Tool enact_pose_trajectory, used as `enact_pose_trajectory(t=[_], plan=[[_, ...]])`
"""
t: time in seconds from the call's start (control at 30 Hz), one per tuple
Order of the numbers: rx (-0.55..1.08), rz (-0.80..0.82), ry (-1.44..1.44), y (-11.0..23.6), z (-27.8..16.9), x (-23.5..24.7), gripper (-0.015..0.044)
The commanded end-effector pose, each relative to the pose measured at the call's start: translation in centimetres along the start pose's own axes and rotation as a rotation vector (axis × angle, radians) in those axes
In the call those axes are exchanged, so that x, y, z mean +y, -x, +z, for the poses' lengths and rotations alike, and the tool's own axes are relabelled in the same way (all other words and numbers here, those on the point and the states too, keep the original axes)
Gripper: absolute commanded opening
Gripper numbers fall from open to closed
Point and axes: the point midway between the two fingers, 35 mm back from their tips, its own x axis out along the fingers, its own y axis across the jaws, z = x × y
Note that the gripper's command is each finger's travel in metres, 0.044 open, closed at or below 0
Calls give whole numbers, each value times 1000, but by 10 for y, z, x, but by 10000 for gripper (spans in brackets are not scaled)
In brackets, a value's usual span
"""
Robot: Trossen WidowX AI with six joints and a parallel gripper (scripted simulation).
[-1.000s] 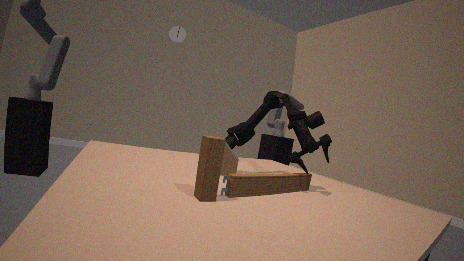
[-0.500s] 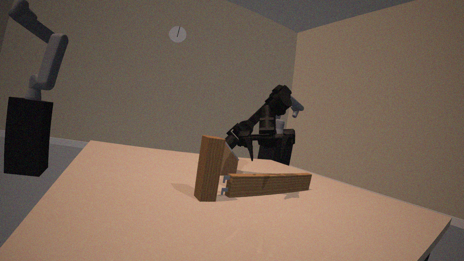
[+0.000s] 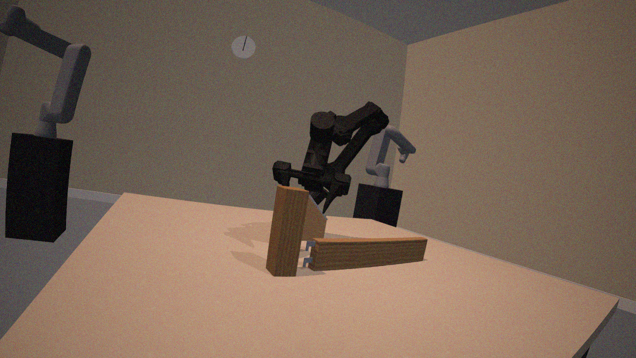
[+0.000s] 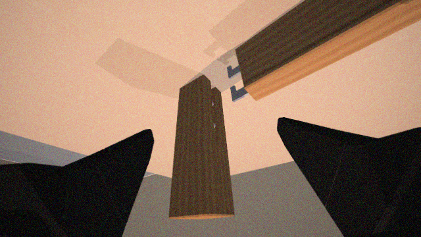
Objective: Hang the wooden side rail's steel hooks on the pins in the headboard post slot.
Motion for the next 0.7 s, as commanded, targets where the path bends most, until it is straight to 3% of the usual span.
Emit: enact_pose_trajectory(t=[0.0,0.53,0.67], plan=[[-9,-7,11,-1,2,0,440],[-9,-5,-4,-2,2,0,440],[8,34,-293,-4,3,-2,440]])
